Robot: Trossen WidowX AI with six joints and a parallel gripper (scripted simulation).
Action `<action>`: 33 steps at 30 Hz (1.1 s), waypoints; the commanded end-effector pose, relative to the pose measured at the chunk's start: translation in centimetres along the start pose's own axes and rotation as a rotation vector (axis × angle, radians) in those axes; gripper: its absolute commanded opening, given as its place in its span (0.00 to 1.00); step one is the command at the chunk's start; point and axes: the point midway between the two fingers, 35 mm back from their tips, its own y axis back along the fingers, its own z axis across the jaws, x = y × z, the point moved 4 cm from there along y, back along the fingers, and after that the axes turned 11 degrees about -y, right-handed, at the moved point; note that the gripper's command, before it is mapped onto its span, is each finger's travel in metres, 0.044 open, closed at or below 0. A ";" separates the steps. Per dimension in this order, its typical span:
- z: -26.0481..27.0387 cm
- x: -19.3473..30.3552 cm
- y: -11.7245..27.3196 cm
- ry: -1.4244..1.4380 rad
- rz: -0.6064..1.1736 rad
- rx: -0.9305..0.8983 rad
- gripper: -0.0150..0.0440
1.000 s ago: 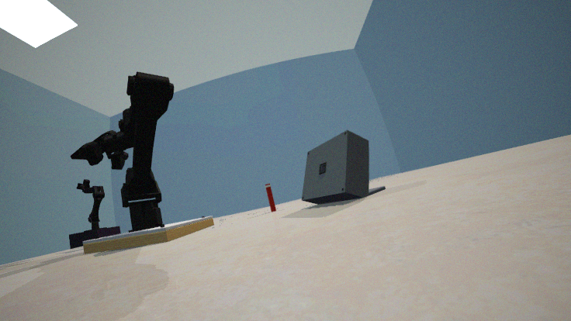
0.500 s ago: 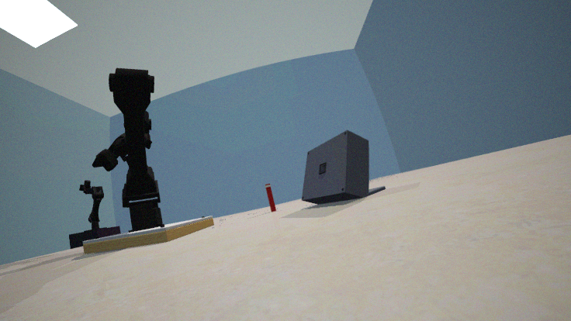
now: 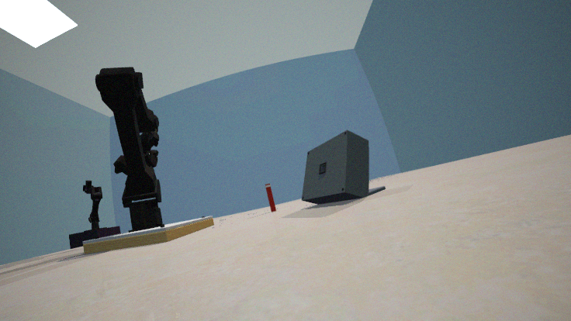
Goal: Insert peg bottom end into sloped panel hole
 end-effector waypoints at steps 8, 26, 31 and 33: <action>3.0 -3.6 1.4 0.051 -0.191 -0.076 1.00; 6.3 -9.6 5.3 0.099 -0.497 -0.123 1.00; 7.0 -11.2 6.7 0.106 -0.580 -0.121 1.00; 7.2 -11.8 7.3 0.108 -0.613 -0.118 1.00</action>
